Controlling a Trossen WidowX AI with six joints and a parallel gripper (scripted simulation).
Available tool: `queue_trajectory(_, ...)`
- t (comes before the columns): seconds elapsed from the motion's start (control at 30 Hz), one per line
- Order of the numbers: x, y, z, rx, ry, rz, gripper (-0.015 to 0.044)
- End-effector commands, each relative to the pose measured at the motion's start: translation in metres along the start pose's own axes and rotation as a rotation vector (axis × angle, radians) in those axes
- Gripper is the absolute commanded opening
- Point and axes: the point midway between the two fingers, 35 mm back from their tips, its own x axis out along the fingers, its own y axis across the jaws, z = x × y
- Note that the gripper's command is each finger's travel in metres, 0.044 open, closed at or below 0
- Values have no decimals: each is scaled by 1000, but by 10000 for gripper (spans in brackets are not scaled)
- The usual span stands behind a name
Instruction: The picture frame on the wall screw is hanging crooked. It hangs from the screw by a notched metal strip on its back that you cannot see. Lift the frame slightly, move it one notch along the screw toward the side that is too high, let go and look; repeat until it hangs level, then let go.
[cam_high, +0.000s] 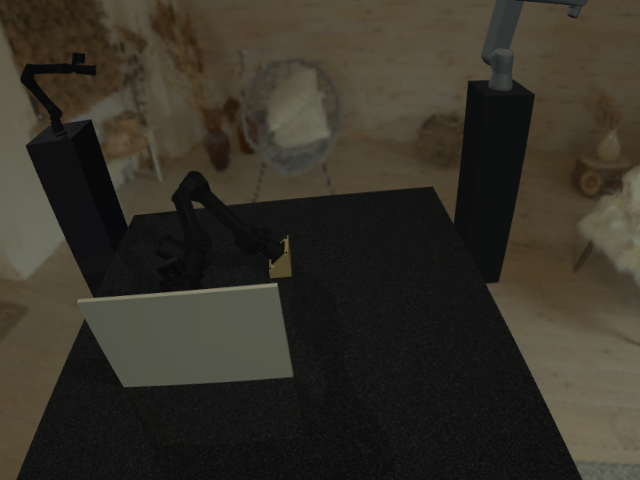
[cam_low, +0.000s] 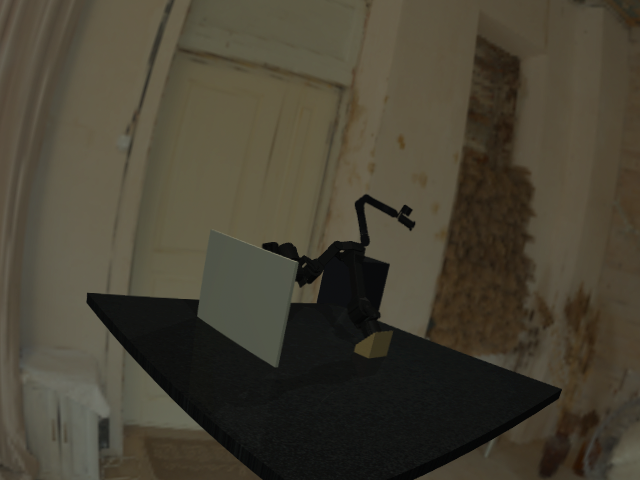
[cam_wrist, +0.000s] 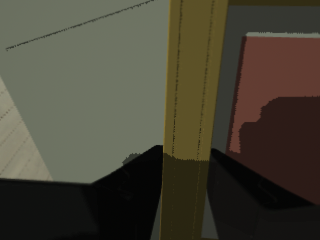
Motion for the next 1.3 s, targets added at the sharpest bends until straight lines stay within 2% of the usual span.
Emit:
queue_trajectory(0.0, -1, 3, -1, -5, 2, 13, 0)
queue_trajectory(1.27, -1, 2, -8, -4, 3, 13, 0)
